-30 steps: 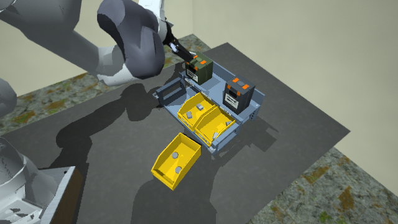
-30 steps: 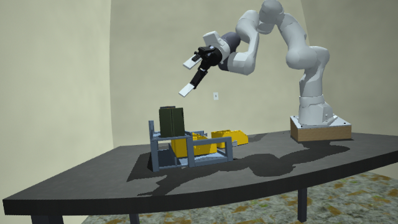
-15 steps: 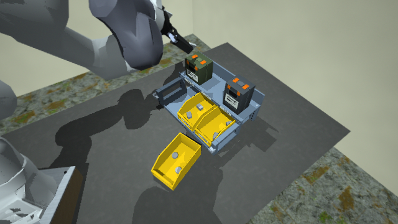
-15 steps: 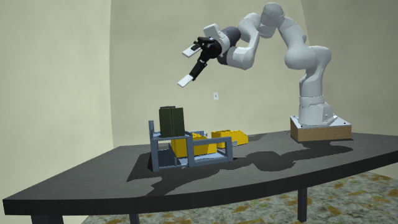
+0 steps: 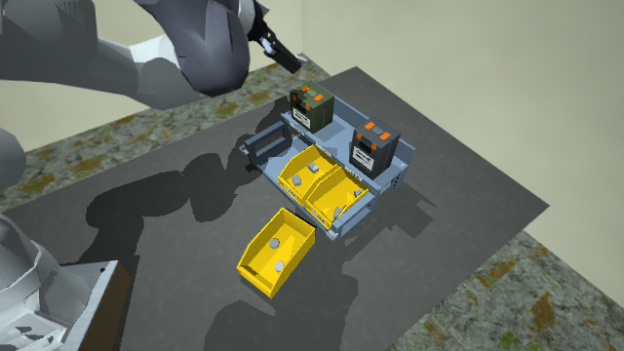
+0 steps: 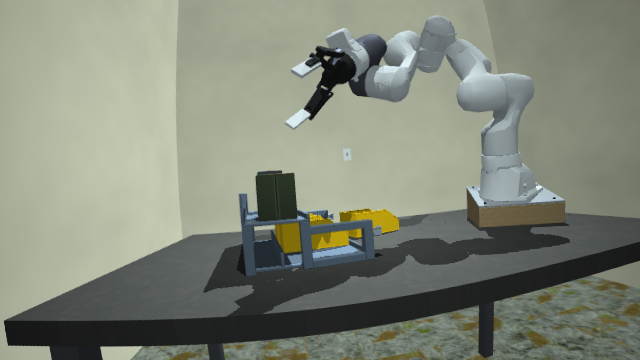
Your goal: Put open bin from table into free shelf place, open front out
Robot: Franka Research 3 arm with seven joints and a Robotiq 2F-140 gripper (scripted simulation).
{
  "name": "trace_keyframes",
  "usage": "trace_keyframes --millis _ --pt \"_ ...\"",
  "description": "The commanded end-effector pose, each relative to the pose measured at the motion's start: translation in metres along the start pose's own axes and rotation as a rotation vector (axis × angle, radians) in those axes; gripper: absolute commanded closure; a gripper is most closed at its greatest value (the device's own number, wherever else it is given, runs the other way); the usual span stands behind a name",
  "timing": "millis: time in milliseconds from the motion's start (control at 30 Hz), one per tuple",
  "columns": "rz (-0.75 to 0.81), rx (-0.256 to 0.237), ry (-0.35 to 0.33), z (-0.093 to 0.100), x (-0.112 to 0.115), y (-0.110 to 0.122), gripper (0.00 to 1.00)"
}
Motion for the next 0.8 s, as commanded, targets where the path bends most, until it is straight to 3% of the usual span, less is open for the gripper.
trace_keyframes --millis 0,767 --pt "0.025 0.029 -0.029 0.0013 -0.0021 0.0039 0.00" --pt "0.025 0.028 -0.029 0.0027 -0.0032 0.0030 0.00"
Point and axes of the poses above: the point where the finger pads meet when closed, its own z axis back along the fingers, its own y axis across the jaws, x = y × z, the point moved 10 cm from there along z, back along the fingers, and after that the axes turned 2 degrees about -z, right-handed, at the moved point
